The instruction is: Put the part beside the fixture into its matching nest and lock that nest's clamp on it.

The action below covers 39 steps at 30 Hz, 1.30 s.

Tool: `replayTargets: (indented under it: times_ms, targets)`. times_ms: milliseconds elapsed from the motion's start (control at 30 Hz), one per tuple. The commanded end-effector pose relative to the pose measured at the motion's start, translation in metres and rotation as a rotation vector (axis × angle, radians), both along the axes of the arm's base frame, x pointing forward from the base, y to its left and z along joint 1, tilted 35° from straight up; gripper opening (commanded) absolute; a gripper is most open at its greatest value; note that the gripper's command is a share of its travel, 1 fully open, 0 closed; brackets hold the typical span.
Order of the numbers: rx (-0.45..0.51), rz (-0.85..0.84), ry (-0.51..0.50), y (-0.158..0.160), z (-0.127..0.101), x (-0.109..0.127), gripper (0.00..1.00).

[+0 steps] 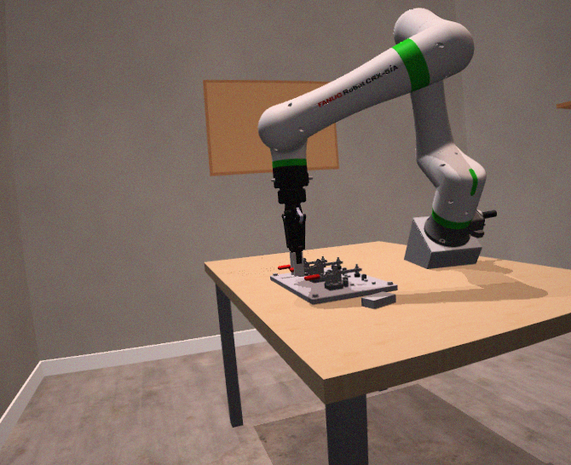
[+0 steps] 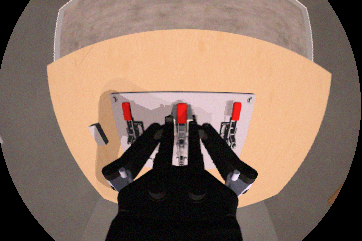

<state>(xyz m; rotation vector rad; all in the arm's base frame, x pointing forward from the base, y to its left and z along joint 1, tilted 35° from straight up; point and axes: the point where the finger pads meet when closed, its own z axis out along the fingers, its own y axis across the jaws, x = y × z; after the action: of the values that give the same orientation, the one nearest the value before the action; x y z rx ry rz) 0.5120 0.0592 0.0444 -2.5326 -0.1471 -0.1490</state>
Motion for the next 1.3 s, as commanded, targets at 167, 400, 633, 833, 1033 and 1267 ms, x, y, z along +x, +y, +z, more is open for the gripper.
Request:
replayTargets:
  times_ms: [167,400,633,833,1033,1267]
  targets:
    - [0.0,0.0,0.0,-0.001,0.001,0.0,0.0]
    - [0.0,0.0,0.0,-0.003,0.004,-0.002,0.0]
    - [0.0,0.0,0.0,-0.005,0.006,-0.004,0.0]
    - [0.0,0.0,0.0,-0.008,0.01,-0.007,0.0]
    - [0.0,0.0,0.0,-0.011,0.013,-0.011,0.0]
    - [0.0,0.0,0.0,-0.014,0.016,-0.016,0.0]
